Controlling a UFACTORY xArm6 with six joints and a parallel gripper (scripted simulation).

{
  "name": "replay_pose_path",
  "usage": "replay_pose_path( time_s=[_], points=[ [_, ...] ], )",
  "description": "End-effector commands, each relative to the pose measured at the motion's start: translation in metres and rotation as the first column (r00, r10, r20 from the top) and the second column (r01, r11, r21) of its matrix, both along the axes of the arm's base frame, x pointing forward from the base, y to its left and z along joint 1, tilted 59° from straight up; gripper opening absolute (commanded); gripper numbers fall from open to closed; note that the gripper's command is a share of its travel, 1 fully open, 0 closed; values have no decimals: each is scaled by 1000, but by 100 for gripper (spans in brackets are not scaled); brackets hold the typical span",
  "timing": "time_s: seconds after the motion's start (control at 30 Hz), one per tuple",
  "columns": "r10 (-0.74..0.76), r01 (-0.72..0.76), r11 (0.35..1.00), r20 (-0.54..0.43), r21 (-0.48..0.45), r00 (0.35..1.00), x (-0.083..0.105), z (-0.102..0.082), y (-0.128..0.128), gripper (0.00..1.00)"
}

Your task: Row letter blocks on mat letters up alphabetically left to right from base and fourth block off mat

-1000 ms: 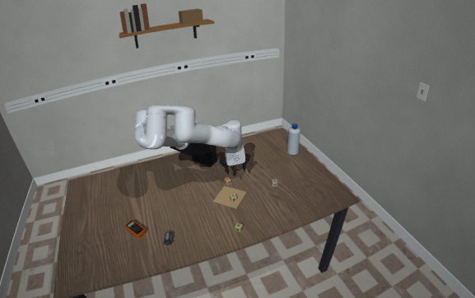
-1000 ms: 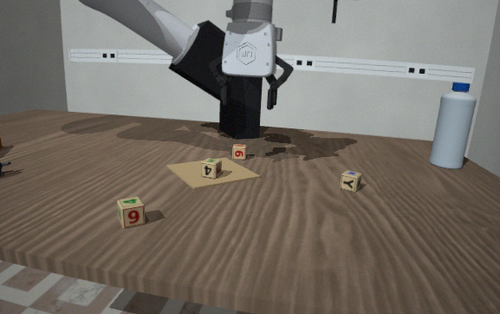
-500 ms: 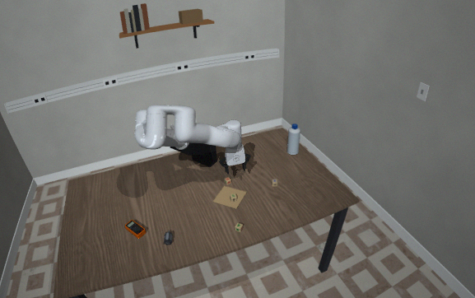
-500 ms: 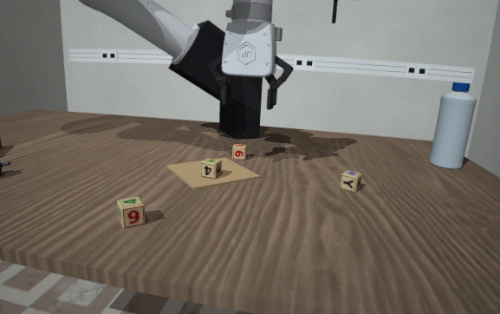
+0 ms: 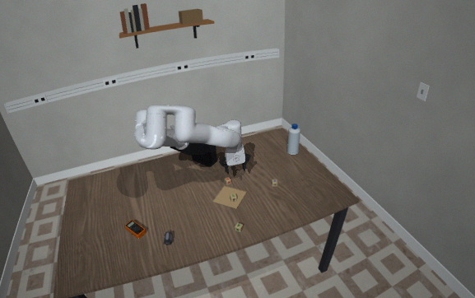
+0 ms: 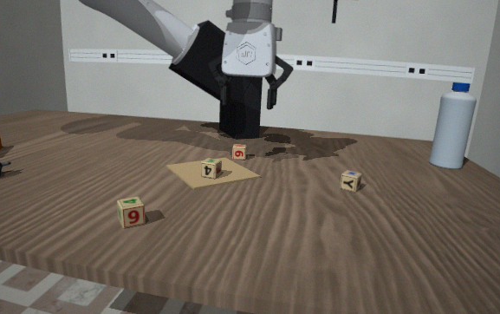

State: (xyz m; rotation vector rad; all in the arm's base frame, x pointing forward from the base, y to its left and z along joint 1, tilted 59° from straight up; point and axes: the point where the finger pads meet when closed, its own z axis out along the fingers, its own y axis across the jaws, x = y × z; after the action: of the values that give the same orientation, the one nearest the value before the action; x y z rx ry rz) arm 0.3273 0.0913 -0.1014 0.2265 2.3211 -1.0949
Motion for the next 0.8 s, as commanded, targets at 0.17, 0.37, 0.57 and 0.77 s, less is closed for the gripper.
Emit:
replay_pose_path(
  time_s=[0.17, 0.37, 0.57, 0.77],
  points=[
    [2, -2, 1000, 1, 2, 1000, 0, 0, 1, 100],
    [4, -4, 1000, 0, 6, 1000, 26, 16, 8, 100],
    [5, -5, 1000, 1, 6, 1000, 84, 59, 14, 100],
    [3, -3, 1000, 4, 2, 1000, 121, 93, 11, 100]
  ],
)
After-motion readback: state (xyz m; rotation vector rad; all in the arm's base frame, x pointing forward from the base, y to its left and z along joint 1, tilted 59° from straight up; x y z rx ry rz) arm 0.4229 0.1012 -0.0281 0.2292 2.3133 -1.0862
